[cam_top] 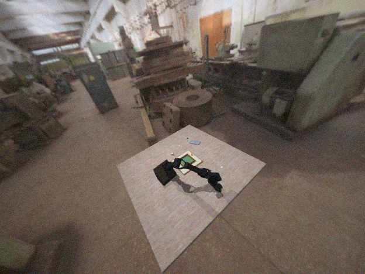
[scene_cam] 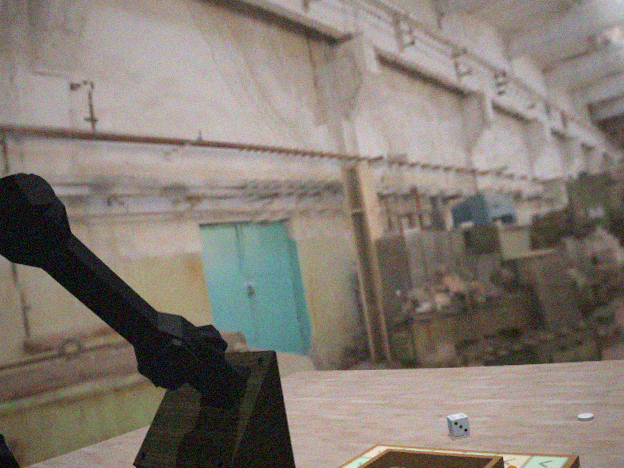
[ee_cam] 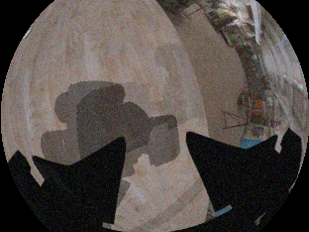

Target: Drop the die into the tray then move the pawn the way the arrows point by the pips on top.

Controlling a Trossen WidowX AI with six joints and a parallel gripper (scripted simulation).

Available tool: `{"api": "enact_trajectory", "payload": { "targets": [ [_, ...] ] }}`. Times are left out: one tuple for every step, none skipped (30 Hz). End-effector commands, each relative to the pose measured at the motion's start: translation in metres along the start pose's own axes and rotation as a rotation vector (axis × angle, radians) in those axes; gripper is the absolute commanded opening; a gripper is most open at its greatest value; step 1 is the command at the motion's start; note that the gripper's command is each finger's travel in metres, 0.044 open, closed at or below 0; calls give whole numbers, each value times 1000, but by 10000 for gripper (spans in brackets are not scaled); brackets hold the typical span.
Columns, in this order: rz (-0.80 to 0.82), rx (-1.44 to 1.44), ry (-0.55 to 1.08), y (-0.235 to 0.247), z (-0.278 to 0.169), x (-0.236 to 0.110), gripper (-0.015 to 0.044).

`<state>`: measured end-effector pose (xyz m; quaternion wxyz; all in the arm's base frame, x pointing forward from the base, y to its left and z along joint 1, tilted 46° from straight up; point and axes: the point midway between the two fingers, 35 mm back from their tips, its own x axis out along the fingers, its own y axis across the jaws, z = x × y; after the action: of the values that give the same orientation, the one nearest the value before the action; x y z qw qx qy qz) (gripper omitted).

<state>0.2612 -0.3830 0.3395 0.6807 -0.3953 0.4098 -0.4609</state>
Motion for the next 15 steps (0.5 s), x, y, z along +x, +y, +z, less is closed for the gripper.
{"api": "enact_trajectory", "payload": {
  "targets": [
    [92, -68, -102, 38, 36, -18, 275],
    [111, -81, -122, 46, 44, -23, 275],
    [131, -93, -140, 56, 51, -27, 275],
    [153, -102, -156, 65, 58, -31, 275],
    [175, -100, -163, 75, 63, -32, 275],
    [208, -99, -172, 90, 71, -35, 275],
    [243, -98, -182, 106, 79, -39, 275],
    [275, -98, -190, 121, 86, -43, 275],
    [298, -98, -195, 132, 91, -46, 275],
    [323, -100, -200, 144, 97, -50, 275],
    [349, -101, -205, 156, 102, -55, 275],
    [375, -103, -209, 169, 107, -60, 275],
    [402, -106, -213, 182, 112, -65, 275],
    [428, -110, -216, 195, 117, -71, 275],
    [456, -115, -218, 209, 121, -77, 275]
  ]
}}
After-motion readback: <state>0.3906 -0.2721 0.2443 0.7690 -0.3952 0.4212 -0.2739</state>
